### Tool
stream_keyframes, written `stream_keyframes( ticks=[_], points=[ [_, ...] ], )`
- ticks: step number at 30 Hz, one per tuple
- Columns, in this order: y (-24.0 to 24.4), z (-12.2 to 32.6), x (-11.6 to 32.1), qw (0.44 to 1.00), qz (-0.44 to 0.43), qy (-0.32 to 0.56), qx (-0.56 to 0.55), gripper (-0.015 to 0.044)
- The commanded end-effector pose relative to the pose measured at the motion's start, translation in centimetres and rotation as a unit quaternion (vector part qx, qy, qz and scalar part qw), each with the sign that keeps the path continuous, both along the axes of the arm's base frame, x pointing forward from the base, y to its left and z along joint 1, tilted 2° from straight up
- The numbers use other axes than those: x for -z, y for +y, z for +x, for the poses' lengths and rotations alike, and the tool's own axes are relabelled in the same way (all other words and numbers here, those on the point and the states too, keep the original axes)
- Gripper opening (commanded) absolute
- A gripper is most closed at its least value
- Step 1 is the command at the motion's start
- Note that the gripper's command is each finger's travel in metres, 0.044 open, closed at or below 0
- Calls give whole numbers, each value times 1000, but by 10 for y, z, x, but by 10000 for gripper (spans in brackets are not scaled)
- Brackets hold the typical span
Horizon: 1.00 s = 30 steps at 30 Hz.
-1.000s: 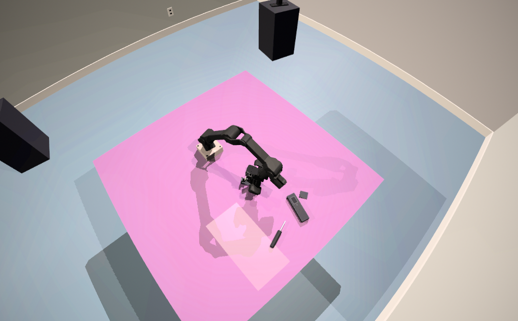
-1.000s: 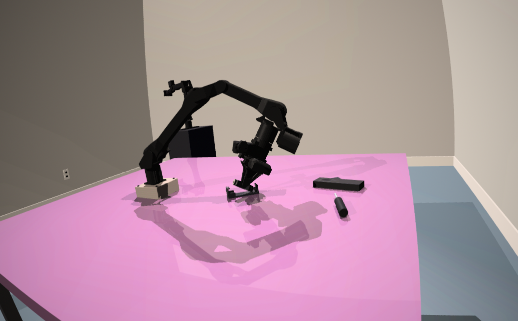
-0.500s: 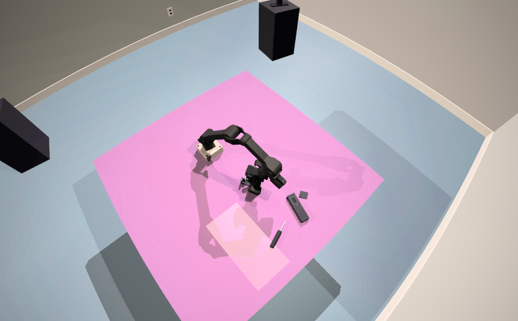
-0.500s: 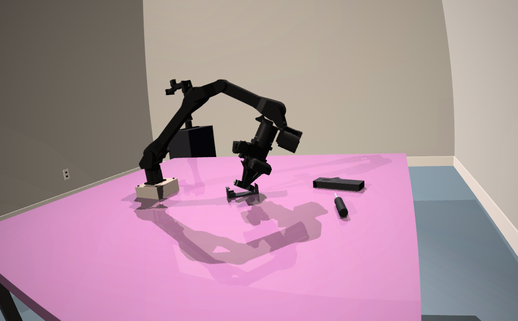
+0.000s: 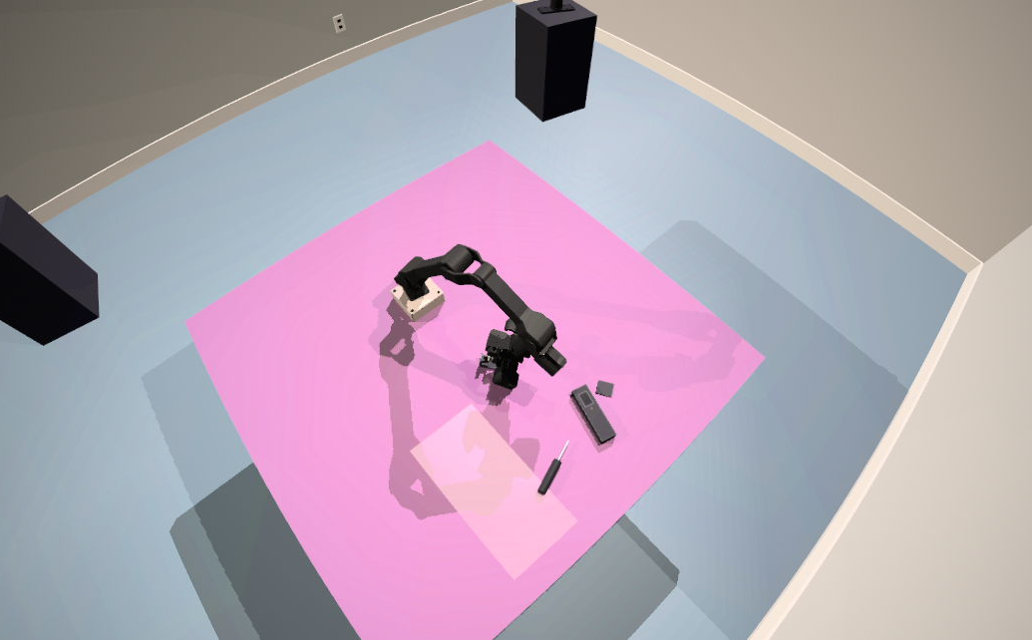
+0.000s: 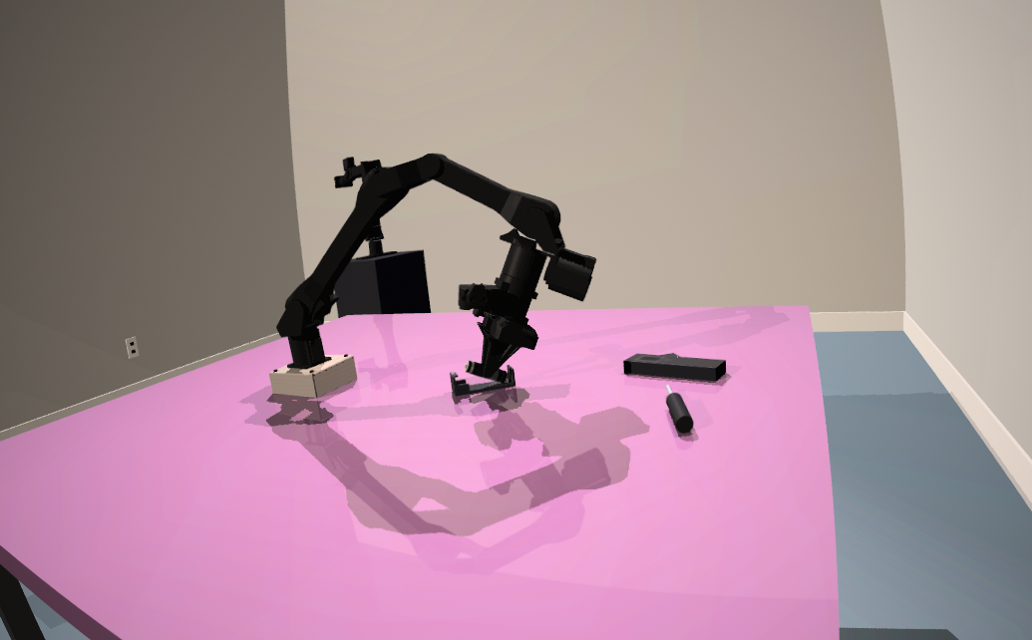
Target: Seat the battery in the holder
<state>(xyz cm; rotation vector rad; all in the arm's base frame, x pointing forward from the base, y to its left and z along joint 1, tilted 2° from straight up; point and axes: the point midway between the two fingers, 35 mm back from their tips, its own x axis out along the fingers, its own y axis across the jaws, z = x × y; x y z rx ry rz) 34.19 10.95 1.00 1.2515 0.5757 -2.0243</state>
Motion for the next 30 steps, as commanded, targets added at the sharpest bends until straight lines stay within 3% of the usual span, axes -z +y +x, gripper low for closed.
stream_keyframes(
  ticks=[1, 30],
  points=[
    [3, 1, 3, 1000, 16, -10, 0, 60],
    [-2, -1, 6, 996, 70, -52, 2, 60]
  ],
)
